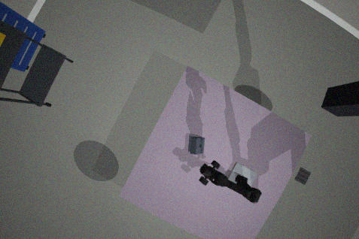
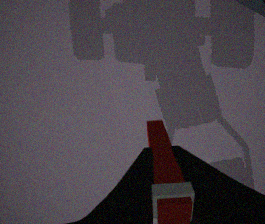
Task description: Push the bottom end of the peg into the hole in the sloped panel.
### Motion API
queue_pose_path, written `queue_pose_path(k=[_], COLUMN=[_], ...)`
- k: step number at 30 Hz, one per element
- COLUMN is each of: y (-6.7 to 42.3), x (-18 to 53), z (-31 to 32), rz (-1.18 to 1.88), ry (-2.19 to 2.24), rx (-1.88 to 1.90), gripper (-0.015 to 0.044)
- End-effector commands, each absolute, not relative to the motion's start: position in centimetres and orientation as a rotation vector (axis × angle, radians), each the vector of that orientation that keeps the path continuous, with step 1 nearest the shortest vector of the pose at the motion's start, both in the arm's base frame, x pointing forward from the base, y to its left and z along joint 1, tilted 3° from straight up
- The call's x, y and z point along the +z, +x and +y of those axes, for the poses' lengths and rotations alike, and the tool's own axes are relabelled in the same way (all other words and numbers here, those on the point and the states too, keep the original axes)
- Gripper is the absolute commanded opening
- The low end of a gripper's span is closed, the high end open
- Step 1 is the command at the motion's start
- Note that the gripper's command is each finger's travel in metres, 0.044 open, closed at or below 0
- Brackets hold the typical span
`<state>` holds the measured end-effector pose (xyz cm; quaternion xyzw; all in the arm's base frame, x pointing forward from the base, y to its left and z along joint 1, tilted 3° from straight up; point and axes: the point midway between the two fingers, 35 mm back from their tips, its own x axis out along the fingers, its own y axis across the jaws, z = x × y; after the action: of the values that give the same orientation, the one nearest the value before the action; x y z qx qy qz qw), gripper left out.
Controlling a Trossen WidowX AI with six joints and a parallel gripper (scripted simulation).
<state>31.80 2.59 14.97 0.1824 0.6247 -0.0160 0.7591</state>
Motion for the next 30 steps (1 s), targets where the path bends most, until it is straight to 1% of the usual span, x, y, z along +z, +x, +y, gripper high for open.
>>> queue_pose_path(k=[1,30], y=[31.9,33.0], x=[15.0,15.5], z=[2.2,-1.2], rz=[1.348,1.256], ry=[0.432,0.644], rx=[-0.044,-0.111], gripper=[0.0000,0.0000])
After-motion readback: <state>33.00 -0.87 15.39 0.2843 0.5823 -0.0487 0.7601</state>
